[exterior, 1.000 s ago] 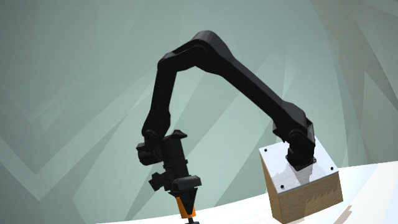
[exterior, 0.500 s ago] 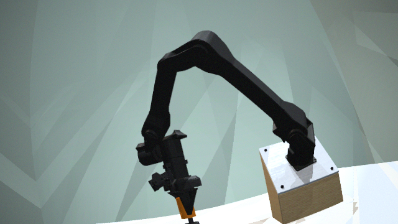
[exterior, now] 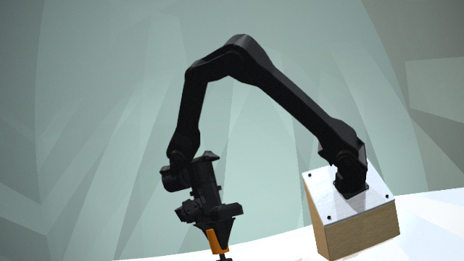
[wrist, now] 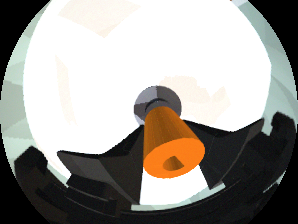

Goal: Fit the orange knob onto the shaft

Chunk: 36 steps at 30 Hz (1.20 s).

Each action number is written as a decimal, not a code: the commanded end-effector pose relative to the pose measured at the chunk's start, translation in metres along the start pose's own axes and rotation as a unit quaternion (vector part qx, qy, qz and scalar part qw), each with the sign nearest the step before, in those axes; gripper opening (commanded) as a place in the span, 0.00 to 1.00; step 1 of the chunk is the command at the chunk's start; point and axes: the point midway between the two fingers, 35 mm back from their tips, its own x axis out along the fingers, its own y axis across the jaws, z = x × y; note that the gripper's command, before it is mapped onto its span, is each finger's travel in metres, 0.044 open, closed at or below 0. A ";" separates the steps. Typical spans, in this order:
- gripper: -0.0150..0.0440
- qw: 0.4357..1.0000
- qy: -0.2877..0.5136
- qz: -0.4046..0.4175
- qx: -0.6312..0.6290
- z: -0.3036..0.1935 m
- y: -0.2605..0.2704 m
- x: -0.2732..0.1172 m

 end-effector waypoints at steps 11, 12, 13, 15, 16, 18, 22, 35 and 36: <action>0.25 1.000 -0.001 -0.001 -0.003 -0.001 -0.001 0.002; 0.25 1.000 -0.001 -0.001 -0.003 -0.001 -0.001 0.002; 0.25 1.000 -0.001 -0.001 -0.003 -0.001 -0.001 0.002; 0.25 1.000 -0.001 -0.001 -0.003 -0.001 -0.001 0.002; 0.25 1.000 -0.001 -0.001 -0.003 -0.001 -0.001 0.001; 0.25 1.000 -0.001 -0.001 -0.003 0.000 -0.001 -0.001; 0.25 1.000 -0.001 -0.001 -0.007 0.001 -0.001 -0.003; 0.25 0.994 -0.001 -0.001 -0.107 0.005 -0.005 -0.003; 0.25 0.994 -0.001 -0.001 -0.107 0.005 -0.005 -0.003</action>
